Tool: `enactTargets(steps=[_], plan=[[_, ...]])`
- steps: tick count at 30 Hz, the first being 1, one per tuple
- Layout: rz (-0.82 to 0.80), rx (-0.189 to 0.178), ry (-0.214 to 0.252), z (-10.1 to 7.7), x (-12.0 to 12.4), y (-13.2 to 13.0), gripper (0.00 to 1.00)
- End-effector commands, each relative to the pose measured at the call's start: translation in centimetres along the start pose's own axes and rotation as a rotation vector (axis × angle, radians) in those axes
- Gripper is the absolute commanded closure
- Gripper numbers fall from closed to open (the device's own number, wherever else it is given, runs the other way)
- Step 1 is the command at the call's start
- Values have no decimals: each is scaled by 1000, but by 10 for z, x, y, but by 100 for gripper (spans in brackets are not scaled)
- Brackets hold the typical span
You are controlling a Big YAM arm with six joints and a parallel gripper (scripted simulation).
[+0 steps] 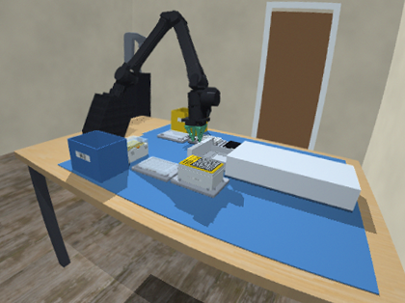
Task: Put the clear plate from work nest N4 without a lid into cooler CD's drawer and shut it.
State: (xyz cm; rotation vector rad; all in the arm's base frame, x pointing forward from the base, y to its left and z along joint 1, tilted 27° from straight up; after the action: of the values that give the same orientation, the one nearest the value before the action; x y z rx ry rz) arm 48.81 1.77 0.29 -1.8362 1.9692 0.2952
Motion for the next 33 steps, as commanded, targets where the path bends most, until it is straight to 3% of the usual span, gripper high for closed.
enactTargets(steps=[1, 33], plan=[[22, -119, -2, 38, -3, 37, 70], [17, -125, -2, 36, -3, 38, 70]])
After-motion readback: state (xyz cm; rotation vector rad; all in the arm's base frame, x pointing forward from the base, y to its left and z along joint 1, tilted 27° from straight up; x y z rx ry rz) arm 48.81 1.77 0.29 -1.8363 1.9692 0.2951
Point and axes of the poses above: the point where the finger pads meet when closed, its own z axis out along the fingers, its own y axis across the jaws, x = y × z, the point moved 8 cm from there along -z, back along the fingers, and after that the axes turned 4 degrees about z, right-handed, at the moved point
